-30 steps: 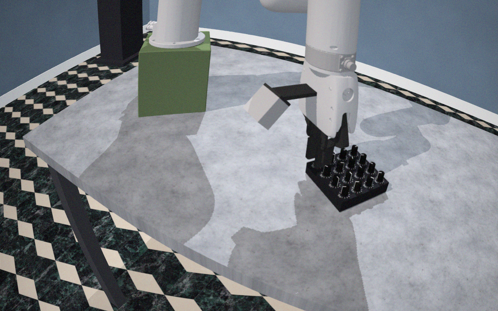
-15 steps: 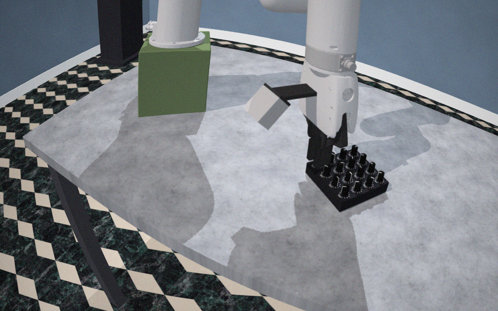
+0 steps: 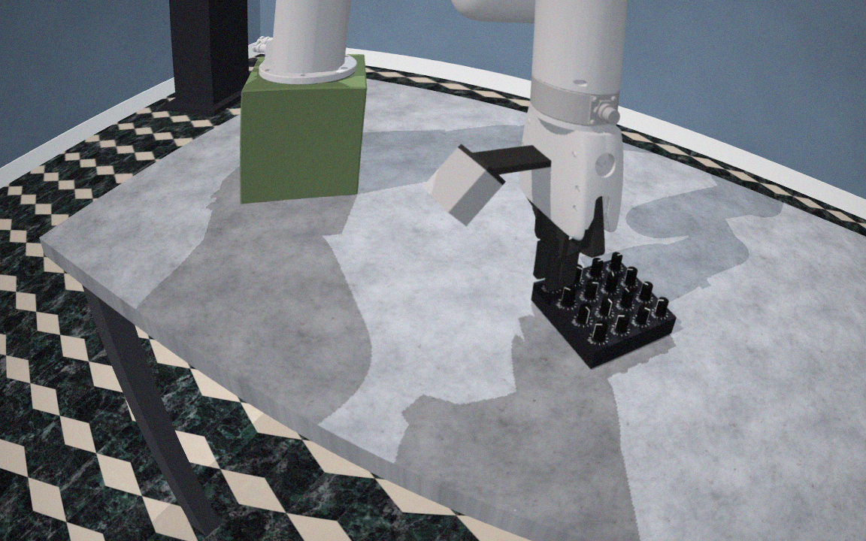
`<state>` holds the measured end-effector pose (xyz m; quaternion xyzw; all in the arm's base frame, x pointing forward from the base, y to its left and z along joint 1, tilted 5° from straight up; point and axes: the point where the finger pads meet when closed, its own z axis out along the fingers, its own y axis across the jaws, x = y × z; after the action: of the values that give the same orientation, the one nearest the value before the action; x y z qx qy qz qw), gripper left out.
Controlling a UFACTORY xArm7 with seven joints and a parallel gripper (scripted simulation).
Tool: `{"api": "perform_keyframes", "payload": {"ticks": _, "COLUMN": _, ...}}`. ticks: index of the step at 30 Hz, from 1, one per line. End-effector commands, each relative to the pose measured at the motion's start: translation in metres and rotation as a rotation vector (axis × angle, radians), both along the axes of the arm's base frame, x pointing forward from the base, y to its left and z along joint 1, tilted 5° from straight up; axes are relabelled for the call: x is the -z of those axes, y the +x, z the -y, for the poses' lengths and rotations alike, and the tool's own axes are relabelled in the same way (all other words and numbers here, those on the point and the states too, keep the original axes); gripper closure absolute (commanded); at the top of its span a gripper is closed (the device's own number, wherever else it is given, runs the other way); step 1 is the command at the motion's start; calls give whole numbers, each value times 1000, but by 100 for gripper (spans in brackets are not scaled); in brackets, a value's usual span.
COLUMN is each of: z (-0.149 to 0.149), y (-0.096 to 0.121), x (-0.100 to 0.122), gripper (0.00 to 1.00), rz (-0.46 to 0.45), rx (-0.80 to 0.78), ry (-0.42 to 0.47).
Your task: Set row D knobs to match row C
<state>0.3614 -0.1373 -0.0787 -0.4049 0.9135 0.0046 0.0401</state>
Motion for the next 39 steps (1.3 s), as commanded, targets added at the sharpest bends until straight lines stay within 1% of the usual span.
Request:
{"api": "perform_keyframes", "payload": {"ticks": 1, "z": 1, "y": 1, "x": -1, "gripper": 92, "rz": 3, "rx": 0, "ry": -1}}
{"api": "perform_keyframes", "payload": {"ticks": 22, "z": 1, "y": 1, "x": -1, "gripper": 92, "rz": 1, "rx": 38, "ry": 1}}
{"api": "perform_keyframes", "payload": {"ticks": 29, "z": 1, "y": 1, "x": -1, "gripper": 92, "rz": -1, "rx": 106, "ry": 6}}
{"api": "perform_keyframes", "payload": {"ticks": 37, "z": 1, "y": 1, "x": -1, "gripper": 92, "rz": -7, "rx": 232, "ry": 15}}
{"api": "perform_keyframes", "payload": {"ticks": 39, "z": 1, "y": 1, "x": -1, "gripper": 92, "rz": -7, "rx": 232, "ry": 15}}
